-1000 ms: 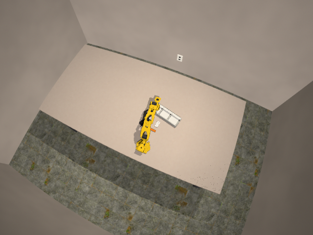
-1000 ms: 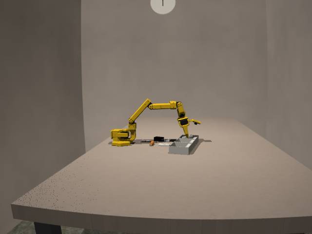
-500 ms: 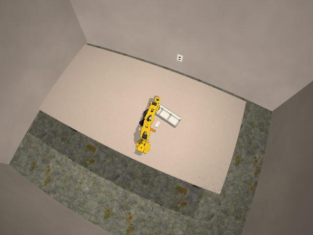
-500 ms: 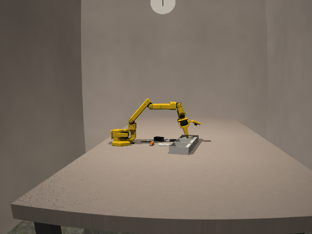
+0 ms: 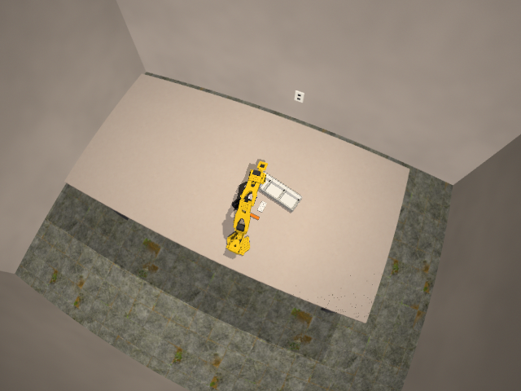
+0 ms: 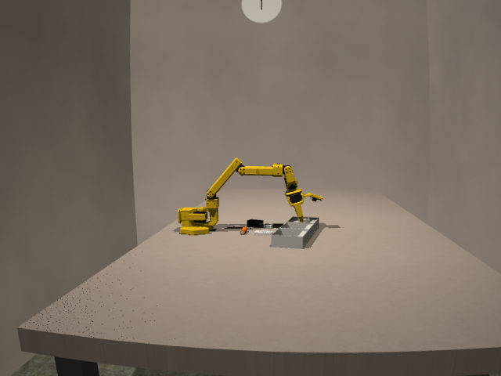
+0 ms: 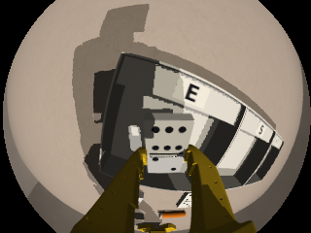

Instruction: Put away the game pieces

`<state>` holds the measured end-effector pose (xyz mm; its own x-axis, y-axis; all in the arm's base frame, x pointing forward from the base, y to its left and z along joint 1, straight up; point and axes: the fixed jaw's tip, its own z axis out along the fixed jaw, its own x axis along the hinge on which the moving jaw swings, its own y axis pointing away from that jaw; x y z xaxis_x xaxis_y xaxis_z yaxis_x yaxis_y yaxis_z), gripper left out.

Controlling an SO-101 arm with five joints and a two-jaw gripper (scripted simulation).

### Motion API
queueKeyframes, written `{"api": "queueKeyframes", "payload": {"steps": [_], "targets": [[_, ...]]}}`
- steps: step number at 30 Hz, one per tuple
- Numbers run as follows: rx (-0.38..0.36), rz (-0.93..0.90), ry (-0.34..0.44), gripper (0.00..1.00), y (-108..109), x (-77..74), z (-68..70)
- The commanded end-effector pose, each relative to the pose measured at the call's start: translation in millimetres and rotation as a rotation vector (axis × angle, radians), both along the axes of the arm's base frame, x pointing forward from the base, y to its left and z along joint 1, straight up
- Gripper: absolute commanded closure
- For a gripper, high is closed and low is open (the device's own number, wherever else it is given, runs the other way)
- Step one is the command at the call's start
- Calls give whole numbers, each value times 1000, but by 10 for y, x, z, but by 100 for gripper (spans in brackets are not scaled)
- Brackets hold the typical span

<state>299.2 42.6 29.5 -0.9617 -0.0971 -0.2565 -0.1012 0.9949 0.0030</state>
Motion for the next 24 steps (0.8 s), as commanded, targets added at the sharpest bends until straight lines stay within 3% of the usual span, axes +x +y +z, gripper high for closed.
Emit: {"api": "queueKeyframes", "payload": {"steps": [1, 24], "targets": [[12, -3, -66, 100, 28, 64, 149], [12, -3, -66, 78, 28, 64, 149]]}}
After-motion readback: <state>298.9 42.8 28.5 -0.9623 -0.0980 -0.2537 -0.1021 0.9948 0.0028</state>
